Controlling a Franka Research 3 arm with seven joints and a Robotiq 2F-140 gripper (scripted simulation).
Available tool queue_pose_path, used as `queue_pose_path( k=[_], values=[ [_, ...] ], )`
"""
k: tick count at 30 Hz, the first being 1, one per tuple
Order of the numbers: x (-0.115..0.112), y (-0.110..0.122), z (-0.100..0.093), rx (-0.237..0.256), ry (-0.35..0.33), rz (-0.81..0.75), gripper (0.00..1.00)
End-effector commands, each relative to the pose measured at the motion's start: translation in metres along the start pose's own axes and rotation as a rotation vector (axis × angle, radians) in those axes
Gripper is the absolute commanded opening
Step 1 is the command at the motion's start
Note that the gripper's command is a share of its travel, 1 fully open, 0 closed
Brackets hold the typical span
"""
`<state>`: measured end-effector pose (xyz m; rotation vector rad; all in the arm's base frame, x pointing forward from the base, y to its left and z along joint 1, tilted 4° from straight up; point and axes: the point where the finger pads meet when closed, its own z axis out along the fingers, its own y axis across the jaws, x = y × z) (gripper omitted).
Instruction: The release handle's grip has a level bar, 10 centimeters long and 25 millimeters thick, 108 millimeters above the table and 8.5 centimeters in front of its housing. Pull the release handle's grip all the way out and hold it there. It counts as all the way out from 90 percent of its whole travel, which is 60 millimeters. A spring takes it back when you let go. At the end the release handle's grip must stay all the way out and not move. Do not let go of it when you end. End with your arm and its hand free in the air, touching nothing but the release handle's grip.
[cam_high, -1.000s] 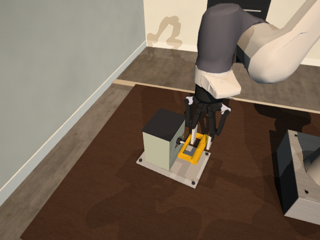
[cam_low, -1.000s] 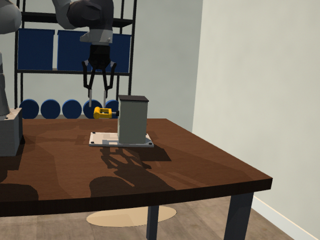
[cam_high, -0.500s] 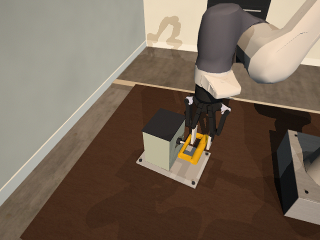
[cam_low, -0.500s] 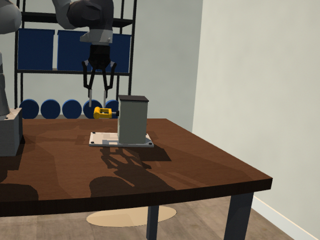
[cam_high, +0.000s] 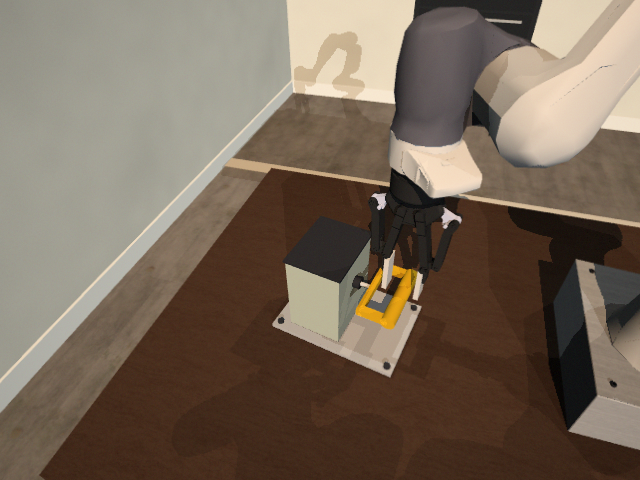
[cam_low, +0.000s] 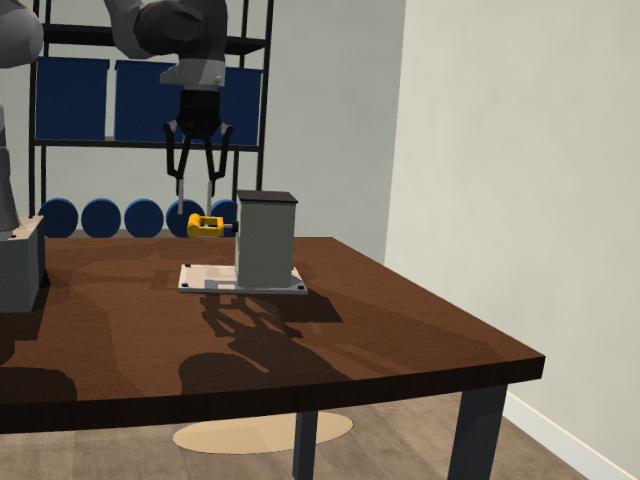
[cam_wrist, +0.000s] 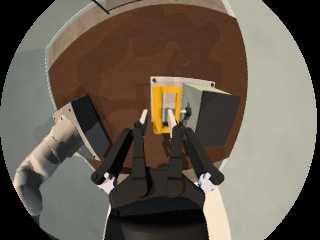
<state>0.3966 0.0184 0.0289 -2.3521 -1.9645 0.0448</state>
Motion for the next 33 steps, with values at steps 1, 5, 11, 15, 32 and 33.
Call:
queue_pose_path(
  k=[1, 5, 11, 15, 32, 33],
  values=[
    [0.0, 0.001, 0.0, -0.004, 0.0, -0.002, 0.31],
    [0.0, 0.001, 0.002, -0.004, 0.0, -0.002, 0.31],
    [0.0, 0.001, 0.007, -0.004, 0.0, -0.002, 0.31],
    [0.0, 0.002, 0.012, -0.004, 0.0, -0.002, 0.31],
    [0.0, 0.002, 0.036, -0.004, 0.0, -0.002, 0.31],
    [0.0, 0.002, 0.037, -0.004, 0.0, -0.002, 0.31]
  ],
)
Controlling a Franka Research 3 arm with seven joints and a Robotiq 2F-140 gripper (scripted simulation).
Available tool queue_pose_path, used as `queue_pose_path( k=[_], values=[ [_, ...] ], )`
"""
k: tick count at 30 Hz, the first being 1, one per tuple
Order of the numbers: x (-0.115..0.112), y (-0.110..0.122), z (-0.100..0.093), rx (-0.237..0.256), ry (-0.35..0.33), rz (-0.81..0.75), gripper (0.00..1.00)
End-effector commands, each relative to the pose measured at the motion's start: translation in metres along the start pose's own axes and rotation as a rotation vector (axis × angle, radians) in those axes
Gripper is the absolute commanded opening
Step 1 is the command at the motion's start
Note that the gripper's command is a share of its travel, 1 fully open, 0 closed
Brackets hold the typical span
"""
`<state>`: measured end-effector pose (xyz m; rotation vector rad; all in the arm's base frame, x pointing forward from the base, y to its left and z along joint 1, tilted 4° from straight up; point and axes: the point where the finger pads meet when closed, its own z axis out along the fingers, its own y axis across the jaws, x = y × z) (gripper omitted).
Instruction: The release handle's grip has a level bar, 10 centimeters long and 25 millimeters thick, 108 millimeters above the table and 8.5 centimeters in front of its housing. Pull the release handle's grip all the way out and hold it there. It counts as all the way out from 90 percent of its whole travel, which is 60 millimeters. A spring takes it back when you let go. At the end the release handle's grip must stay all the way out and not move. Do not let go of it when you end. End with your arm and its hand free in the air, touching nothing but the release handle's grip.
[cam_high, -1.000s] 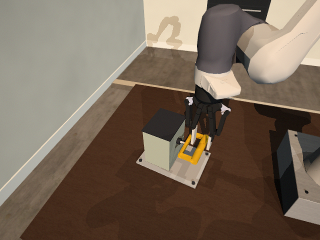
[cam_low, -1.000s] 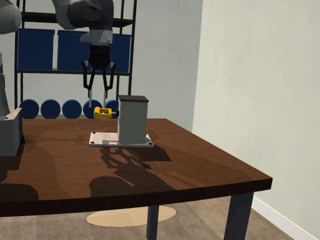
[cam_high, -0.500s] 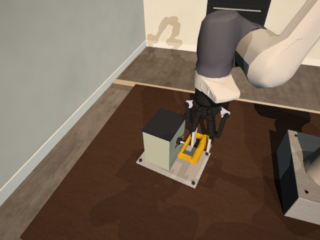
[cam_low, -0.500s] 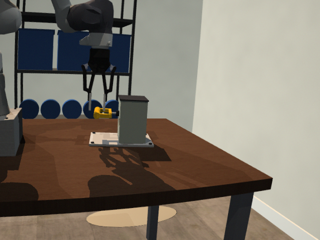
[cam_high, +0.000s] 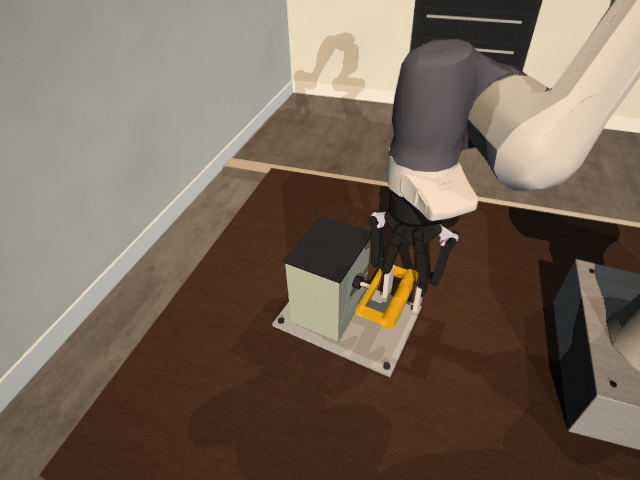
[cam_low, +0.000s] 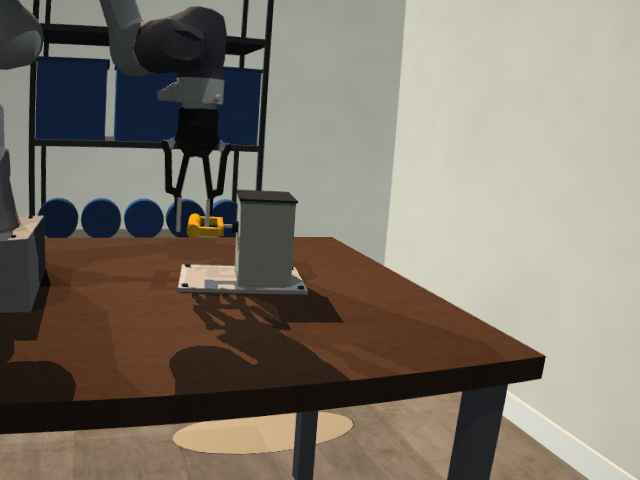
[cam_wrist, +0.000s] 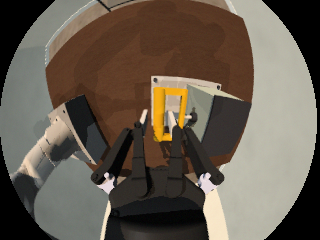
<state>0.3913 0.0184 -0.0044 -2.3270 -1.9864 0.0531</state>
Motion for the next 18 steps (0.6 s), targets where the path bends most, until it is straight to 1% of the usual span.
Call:
queue_pose_path(
  k=[1, 18],
  values=[
    [0.002, 0.004, 0.005, -0.011, 0.001, 0.019, 0.31],
    [0.002, 0.004, 0.018, -0.011, 0.001, 0.019, 0.31]
  ],
)
